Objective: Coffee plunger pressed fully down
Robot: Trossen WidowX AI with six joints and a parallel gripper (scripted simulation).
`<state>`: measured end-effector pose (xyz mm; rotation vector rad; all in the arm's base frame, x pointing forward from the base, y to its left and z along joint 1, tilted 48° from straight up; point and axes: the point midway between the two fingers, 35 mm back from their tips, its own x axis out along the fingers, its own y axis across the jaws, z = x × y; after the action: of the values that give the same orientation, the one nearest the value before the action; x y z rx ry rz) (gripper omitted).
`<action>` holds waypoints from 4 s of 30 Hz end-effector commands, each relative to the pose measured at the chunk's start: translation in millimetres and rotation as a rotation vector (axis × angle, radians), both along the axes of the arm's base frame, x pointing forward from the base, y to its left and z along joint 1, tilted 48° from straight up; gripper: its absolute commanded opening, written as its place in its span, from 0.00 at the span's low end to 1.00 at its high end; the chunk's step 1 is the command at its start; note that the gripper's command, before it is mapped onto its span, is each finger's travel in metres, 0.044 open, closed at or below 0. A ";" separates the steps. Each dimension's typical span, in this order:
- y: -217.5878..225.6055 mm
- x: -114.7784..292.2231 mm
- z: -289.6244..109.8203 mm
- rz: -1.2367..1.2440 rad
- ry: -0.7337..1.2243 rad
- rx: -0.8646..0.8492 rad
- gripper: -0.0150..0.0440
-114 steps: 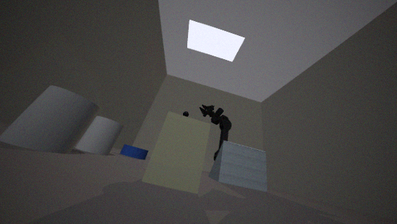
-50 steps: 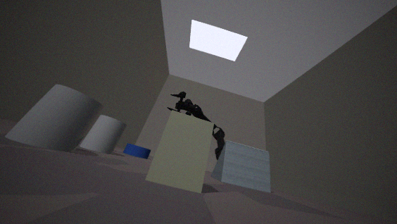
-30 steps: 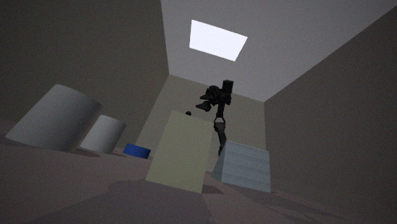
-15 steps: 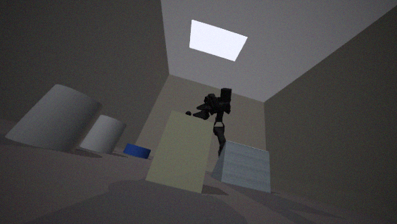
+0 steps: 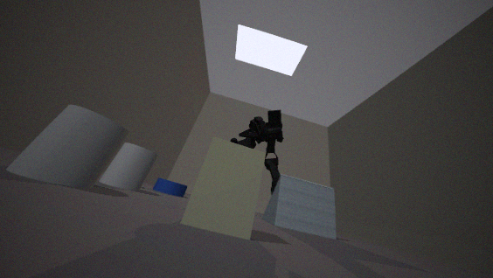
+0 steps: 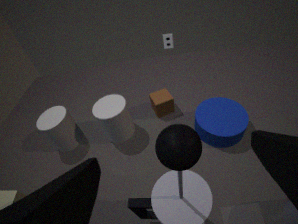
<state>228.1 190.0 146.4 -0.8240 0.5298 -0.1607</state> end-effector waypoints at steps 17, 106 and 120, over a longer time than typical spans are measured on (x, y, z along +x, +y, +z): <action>-8.2 16.3 -4.2 0.001 -0.011 -0.008 0.73; -69.6 29.1 -66.1 0.003 -0.011 -0.008 0.45; -67.8 30.2 -66.2 0.003 -0.012 -0.008 0.45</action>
<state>258.2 125.2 82.7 -0.8132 0.5054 -0.1611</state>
